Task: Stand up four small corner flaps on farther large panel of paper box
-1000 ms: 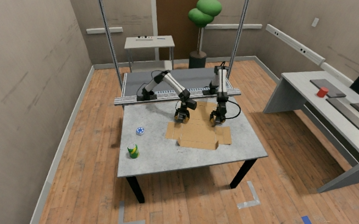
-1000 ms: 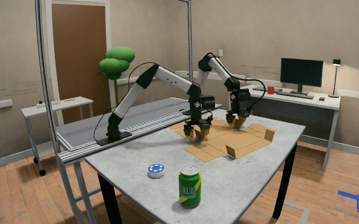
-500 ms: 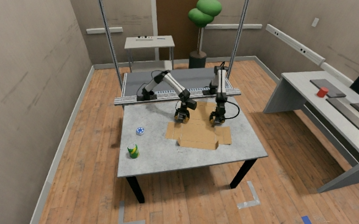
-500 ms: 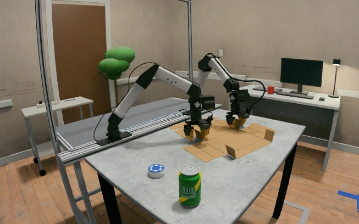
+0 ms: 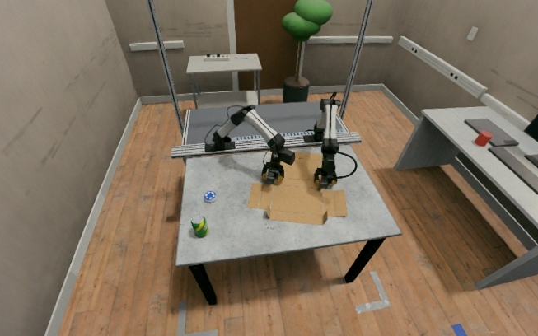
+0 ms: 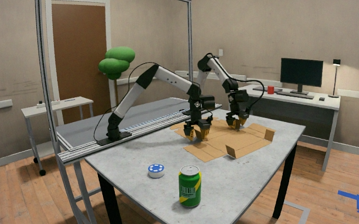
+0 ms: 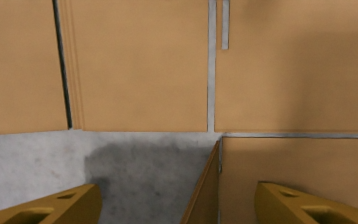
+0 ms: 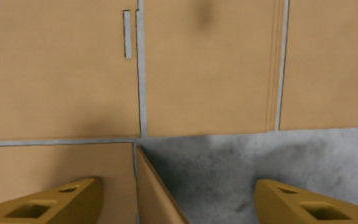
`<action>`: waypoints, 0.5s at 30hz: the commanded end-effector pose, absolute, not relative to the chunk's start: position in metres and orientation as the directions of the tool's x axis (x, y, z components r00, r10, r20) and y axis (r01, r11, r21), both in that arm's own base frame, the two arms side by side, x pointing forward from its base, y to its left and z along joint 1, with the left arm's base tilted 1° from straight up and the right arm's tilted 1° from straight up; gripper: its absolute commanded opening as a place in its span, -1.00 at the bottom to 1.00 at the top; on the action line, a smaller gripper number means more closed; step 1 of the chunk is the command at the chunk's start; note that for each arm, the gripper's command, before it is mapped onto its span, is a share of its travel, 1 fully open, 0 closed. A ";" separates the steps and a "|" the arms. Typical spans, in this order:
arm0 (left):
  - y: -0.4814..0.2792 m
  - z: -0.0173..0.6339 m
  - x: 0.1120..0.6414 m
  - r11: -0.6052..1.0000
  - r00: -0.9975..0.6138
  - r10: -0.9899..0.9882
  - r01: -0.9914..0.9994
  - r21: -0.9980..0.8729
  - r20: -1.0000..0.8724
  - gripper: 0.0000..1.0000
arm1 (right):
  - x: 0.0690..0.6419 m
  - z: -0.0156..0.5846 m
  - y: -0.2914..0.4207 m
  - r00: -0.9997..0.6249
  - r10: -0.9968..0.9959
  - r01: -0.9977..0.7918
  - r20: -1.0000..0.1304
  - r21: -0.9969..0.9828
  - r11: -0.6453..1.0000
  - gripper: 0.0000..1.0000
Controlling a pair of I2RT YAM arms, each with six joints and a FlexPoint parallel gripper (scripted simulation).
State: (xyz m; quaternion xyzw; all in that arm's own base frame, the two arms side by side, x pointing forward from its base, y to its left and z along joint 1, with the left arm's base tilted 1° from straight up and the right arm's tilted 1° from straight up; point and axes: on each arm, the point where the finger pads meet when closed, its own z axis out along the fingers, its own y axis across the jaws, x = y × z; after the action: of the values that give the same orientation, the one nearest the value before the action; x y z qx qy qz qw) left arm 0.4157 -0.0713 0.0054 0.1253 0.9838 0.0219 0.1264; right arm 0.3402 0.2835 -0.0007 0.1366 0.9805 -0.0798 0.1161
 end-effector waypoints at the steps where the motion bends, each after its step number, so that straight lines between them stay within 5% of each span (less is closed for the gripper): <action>1: -0.072 -0.006 0.417 0.967 -0.936 0.251 0.230 0.111 -0.248 0.54 | 0.333 -0.016 0.279 -0.945 0.243 0.282 -0.218 -0.170 0.944 0.54; 15: -0.071 -0.006 0.417 0.967 -0.936 0.249 0.226 0.117 -0.248 0.54 | 0.335 0.010 0.275 -0.927 0.276 0.287 -0.252 -0.008 0.958 0.54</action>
State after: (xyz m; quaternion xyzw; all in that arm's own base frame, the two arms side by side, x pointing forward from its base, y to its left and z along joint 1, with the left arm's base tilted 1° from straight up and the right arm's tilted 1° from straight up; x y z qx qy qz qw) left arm 0.4160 -0.0716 0.0061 0.1259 0.9832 0.0323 0.1281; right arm 0.3276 0.2701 -0.0013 0.1418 0.9821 -0.0601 0.1088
